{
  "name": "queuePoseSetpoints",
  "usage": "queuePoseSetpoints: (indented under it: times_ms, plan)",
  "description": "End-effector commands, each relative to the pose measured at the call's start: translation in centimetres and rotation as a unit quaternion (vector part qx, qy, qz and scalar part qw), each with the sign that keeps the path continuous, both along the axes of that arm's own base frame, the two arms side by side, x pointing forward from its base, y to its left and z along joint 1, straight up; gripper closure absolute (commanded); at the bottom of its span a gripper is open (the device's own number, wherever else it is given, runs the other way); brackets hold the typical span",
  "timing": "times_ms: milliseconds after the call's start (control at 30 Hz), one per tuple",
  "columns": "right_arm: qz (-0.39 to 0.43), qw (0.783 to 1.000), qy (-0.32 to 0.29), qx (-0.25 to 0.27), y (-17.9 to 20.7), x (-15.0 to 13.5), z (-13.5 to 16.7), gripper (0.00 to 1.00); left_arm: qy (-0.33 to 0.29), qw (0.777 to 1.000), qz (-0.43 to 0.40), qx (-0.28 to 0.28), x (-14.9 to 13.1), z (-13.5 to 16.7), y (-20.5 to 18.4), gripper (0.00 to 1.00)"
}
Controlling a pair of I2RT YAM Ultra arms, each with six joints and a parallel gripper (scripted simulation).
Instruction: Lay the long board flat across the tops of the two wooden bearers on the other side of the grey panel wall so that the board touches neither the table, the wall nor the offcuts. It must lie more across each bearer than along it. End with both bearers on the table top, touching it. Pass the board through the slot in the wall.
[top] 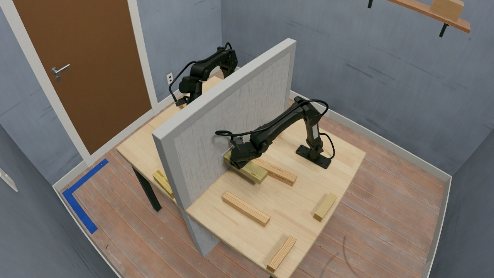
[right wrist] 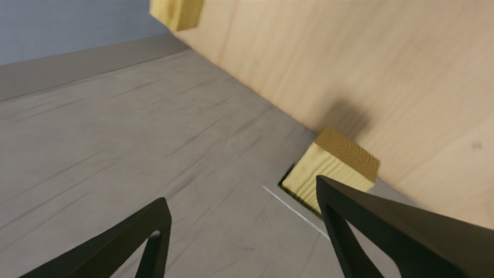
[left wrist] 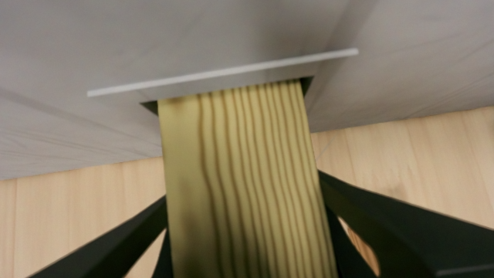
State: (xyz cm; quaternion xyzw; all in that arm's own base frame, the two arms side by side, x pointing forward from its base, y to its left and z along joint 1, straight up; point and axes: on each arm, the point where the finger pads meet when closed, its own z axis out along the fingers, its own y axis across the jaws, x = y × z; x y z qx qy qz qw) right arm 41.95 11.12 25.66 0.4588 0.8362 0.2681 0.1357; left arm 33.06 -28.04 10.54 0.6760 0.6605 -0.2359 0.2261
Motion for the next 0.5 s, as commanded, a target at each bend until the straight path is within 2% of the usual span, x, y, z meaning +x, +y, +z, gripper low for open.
queuePoseSetpoints:
  times_ms: [0,100,200,233,300,400,467]
  plan:
    - [0.038,0.992,-0.117,-0.031,-1.2,1.3,3.2,0.22,-0.01,1.0,-0.002,-0.018,0.2,1.5,-0.6,1.0]
    - [0.044,0.99,-0.13,-0.04,-1.4,1.4,3.5,0.22,-0.01,1.0,-0.002,-0.018,0.2,1.5,-0.6,1.0]
    - [0.082,0.963,-0.234,-0.106,-2.9,2.0,6.7,0.22,-0.01,1.0,-0.002,-0.018,0.2,1.5,-0.6,1.0]
    - [0.083,0.974,-0.193,-0.085,-2.2,1.9,4.2,0.22,-0.01,1.0,-0.002,-0.018,0.2,1.5,-0.6,1.0]
    - [0.082,0.968,-0.219,-0.095,-2.7,1.4,5.6,0.22,-0.01,1.0,-0.002,-0.018,0.2,1.5,-0.6,1.0]
    - [0.095,0.952,-0.259,-0.13,-3.5,1.5,6.7,0.22,-0.01,1.0,-0.002,-0.018,0.2,1.5,-0.6,1.0]
    - [0.11,0.921,-0.324,-0.184,-4.6,1.5,9.1,0.22,-0.01,1.0,-0.002,-0.018,0.2,1.5,-0.6,1.0]
